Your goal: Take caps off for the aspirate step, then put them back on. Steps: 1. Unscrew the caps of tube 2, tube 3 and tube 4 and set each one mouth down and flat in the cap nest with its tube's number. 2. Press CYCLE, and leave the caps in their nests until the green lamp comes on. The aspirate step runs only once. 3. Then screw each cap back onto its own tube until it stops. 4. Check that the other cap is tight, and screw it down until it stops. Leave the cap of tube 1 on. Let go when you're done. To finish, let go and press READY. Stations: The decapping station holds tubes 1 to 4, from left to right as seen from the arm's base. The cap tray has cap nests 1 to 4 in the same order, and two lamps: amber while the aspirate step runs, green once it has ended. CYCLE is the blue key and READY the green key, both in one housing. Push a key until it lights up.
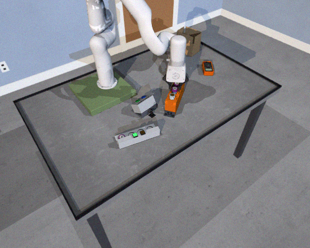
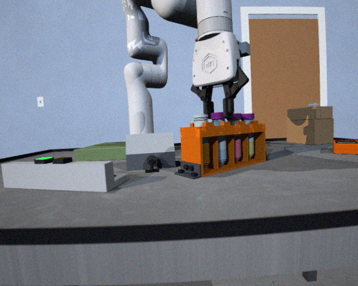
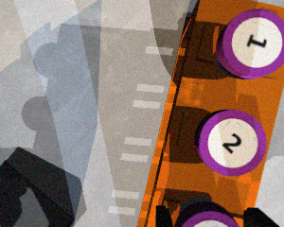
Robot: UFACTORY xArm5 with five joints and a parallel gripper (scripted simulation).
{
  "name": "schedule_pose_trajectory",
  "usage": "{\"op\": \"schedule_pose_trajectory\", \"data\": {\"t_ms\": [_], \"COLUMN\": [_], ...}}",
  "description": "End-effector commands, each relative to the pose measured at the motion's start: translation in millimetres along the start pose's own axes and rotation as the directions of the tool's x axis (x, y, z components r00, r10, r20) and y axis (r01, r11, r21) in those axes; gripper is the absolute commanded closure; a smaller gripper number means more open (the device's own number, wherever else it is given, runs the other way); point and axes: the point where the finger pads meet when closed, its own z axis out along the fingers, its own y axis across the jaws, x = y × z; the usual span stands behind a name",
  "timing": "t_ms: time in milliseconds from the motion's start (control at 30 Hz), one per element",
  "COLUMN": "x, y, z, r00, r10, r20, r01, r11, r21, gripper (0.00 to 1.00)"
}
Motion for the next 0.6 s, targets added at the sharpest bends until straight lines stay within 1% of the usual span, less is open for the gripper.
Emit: {"op": "schedule_pose_trajectory", "data": {"t_ms": [0, 133, 300, 333, 567], "x": [-0.4, -0.4, -0.4, -0.4, -0.4], "y": [1.1, 1.1, 1.1, 1.1, 1.1], "z": [-1.2, -1.2, -1.2, -1.2, -1.2], "r00": [0.982, 0.939, 0.852, 0.842, 0.842], "r10": [-0.19, -0.344, -0.524, -0.539, -0.539], "r20": [0.0, 0.001, 0.001, 0.001, 0.001], "r01": [0.19, 0.344, 0.524, 0.539, 0.539], "r11": [0.982, 0.939, 0.852, 0.842, 0.842], "r21": [-0.004, -0.004, -0.003, -0.003, -0.003], "gripper": [0.54, 0.54, 0.54, 0.54, 0.54]}}
